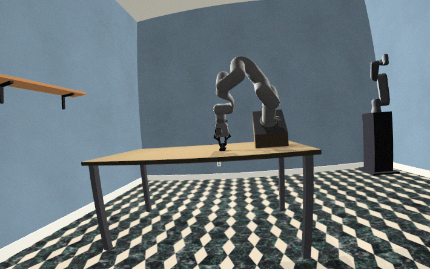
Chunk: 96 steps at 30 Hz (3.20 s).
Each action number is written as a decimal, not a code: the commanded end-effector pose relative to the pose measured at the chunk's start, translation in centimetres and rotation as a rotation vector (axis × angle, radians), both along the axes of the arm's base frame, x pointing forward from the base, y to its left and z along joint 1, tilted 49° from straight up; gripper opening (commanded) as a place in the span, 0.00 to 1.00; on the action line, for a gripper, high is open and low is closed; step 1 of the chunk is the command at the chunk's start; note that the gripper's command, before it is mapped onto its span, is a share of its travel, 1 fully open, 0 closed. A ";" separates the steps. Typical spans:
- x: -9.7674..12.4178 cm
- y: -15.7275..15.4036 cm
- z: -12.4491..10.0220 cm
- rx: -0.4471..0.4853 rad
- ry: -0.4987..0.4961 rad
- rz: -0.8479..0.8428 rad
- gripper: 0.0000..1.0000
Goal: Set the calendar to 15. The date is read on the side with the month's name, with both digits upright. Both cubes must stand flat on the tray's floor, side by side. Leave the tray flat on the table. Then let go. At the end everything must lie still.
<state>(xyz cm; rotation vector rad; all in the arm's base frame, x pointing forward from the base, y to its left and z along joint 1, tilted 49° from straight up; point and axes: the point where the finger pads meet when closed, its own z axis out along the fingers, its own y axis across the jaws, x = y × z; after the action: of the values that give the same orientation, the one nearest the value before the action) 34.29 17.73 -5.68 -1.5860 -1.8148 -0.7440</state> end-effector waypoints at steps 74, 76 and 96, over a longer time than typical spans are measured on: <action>0.0 0.7 -0.6 0.000 -0.002 -0.001 0.29; 0.0 0.7 -0.6 0.000 -0.002 -0.001 0.29; 0.0 0.7 -0.6 0.000 -0.002 -0.001 0.29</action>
<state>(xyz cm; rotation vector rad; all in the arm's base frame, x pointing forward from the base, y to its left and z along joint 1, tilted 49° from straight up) 34.21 18.48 -6.34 -1.5860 -1.8149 -0.7440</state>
